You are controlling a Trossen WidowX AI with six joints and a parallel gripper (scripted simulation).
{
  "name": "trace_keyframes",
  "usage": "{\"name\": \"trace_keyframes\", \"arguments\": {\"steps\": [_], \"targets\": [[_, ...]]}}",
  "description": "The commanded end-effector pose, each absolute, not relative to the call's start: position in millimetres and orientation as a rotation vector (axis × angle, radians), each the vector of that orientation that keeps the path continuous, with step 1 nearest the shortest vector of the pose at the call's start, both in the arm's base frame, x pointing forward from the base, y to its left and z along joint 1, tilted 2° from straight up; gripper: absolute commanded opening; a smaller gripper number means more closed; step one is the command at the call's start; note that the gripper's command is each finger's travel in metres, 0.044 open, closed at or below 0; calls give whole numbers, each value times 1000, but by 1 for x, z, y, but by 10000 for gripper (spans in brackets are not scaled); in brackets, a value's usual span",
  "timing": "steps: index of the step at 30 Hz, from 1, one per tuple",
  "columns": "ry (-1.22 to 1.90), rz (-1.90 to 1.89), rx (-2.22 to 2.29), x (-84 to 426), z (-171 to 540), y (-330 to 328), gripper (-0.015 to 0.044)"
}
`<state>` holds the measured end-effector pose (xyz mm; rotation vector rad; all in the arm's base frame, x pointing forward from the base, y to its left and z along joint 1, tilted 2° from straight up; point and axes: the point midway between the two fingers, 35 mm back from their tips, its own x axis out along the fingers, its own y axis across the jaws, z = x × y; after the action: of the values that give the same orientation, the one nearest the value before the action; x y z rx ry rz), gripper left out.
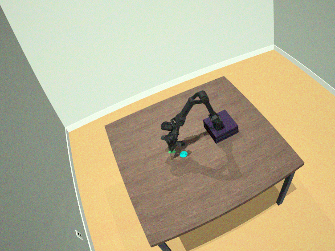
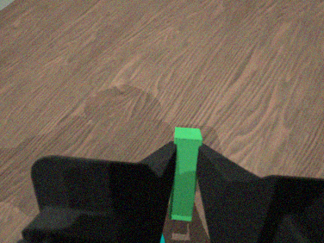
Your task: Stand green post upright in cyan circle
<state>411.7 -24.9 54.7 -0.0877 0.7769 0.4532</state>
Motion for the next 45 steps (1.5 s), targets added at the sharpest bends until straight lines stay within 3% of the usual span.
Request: {"name": "trace_keyframes", "arguments": {"steps": [1,45], "targets": [[757,456,-73,412,54,-26,23],[496,490,7,404,59,-36,23]]}}
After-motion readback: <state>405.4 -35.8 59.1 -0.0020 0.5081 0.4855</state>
